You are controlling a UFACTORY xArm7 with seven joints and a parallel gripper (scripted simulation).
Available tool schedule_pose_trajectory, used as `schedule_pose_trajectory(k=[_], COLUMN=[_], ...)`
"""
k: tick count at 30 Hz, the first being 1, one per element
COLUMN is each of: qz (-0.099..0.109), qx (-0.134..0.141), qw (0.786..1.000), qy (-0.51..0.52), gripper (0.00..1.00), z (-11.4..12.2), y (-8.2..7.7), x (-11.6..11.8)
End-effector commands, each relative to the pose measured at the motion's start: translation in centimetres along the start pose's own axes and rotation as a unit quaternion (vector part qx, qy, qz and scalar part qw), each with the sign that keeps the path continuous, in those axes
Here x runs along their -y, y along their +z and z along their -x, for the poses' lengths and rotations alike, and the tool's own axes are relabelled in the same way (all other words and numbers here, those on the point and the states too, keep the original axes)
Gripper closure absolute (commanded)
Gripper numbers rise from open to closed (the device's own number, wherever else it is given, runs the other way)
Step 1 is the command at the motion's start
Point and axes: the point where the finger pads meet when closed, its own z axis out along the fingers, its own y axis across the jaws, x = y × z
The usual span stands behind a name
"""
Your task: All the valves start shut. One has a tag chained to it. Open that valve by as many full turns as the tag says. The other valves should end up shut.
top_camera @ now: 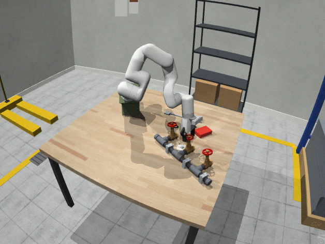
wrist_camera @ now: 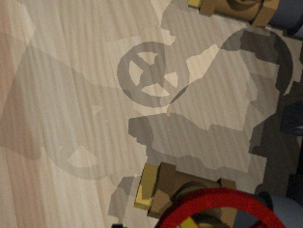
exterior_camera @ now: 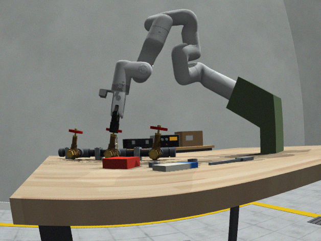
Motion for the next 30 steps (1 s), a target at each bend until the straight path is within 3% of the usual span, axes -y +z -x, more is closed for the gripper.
schedule_pose_trajectory(k=[1, 6, 12, 14, 15, 18, 22, 30], qz=[0.003, -0.002, -0.006, -0.006, -0.005, -0.004, 0.005, 0.005], qx=[-0.004, -0.004, -0.004, -0.004, -0.005, -0.005, -0.007, -0.007], qw=[0.990, 0.966, 0.919, 0.919, 0.888, 0.865, 0.817, 0.817], qy=[0.139, 0.258, 0.395, 0.395, 0.459, 0.502, 0.577, 0.577], gripper=[0.00, 0.00, 0.00, 0.00, 0.00, 0.00, 0.00, 0.00], z=[-0.18, -0.19, -0.19, -0.19, -0.19, -0.19, -0.19, -0.19], y=[-0.12, -0.11, -0.11, -0.11, -0.11, -0.11, -0.11, -0.11], x=[0.08, 0.07, 0.06, 0.06, 0.06, 0.06, 0.06, 0.06])
